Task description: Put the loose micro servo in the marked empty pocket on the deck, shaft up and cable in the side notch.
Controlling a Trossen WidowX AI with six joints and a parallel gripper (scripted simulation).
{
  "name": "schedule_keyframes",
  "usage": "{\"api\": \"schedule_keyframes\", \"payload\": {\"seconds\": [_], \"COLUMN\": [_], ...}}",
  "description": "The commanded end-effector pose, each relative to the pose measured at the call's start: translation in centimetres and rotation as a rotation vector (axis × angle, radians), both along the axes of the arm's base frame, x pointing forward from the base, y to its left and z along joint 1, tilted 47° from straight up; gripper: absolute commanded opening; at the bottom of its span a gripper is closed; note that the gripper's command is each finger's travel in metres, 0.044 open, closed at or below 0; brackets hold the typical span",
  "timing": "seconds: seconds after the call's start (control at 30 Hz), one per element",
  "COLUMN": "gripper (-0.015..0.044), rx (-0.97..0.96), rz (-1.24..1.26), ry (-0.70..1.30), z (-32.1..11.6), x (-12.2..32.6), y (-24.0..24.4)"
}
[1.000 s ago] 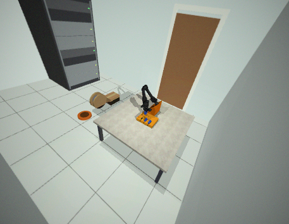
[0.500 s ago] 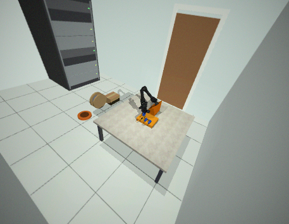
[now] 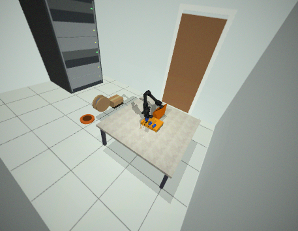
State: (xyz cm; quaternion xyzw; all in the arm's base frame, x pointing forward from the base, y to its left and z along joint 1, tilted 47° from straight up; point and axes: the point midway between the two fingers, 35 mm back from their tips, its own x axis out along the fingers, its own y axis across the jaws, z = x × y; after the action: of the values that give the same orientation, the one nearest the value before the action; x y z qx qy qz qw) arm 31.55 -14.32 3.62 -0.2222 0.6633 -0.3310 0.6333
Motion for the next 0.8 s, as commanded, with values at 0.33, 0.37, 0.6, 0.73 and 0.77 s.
{"api": "schedule_keyframes", "payload": {"seconds": [0.33, 0.37, 0.6, 0.73, 0.77], "gripper": [0.0000, 0.0000, 0.0000, 0.0000, 0.0000], "rx": [-0.006, -0.006, -0.007, -0.007, -0.007], "rz": [0.003, 0.003, 0.003, 0.003, 0.003], "ry": [0.004, 0.004, 0.004, 0.004, 0.004], "z": [-0.9, -1.0, -1.2, -1.2, -1.2], "x": [0.3, 0.3, 0.2, 0.2, 0.2], "y": [-1.2, -1.3, -1.6, -1.6, -1.6]}}
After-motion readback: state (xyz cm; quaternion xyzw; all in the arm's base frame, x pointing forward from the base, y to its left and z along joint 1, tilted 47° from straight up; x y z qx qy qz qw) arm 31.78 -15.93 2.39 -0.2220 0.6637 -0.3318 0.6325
